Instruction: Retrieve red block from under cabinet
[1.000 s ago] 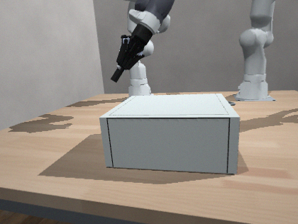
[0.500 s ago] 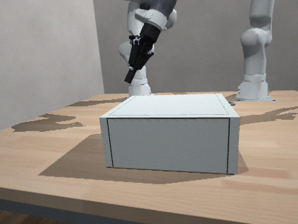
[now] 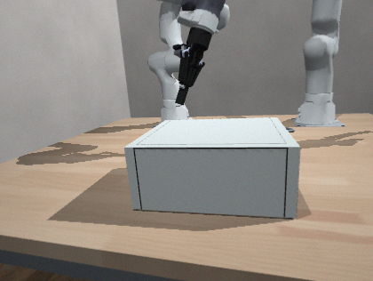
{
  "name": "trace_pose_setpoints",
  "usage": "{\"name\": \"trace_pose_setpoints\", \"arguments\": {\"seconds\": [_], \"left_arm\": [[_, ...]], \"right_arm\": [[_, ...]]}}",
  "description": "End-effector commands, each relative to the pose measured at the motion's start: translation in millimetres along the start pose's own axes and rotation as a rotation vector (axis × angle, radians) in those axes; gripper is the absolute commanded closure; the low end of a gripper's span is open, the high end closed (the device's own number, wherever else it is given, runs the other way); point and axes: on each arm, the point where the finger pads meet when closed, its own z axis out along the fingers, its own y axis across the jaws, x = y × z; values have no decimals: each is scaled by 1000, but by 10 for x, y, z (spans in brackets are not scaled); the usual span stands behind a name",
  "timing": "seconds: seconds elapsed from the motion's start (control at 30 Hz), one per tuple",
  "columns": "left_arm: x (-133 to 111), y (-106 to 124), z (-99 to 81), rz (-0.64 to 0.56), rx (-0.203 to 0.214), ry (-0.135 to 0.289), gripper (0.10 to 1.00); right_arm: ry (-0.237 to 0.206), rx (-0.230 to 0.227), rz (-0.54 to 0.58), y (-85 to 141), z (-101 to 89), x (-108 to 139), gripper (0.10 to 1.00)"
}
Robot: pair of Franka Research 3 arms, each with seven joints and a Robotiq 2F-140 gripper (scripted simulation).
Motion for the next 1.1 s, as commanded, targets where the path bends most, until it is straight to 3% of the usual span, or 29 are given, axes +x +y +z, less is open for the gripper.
{"name": "trace_pose_setpoints", "arguments": {"seconds": [0.0,0.2,0.5,0.57,0.6,0.77,1.07], "left_arm": [[-1,-60,-42,89,-15,18,98],[-115,-358,-166,111,-31,65,98],[-272,-697,-313,137,-40,121,98],[-272,-697,-313,137,-40,121,98],[-300,-751,-336,141,-40,130,98],[-396,-923,-414,154,-39,159,98],[-426,-974,-437,158,-39,167,98]], "right_arm": [[-21,-34,-87,93,-40,-52,999],[-105,-117,-174,470,-229,-362,999],[-199,-194,-265,857,-457,-664,999],[-199,-194,-265,857,-457,-664,999],[-230,-216,-292,975,-533,-752,999],[-286,-254,-343,1190,-681,-909,999],[-293,-259,-349,1216,-700,-928,999]]}}
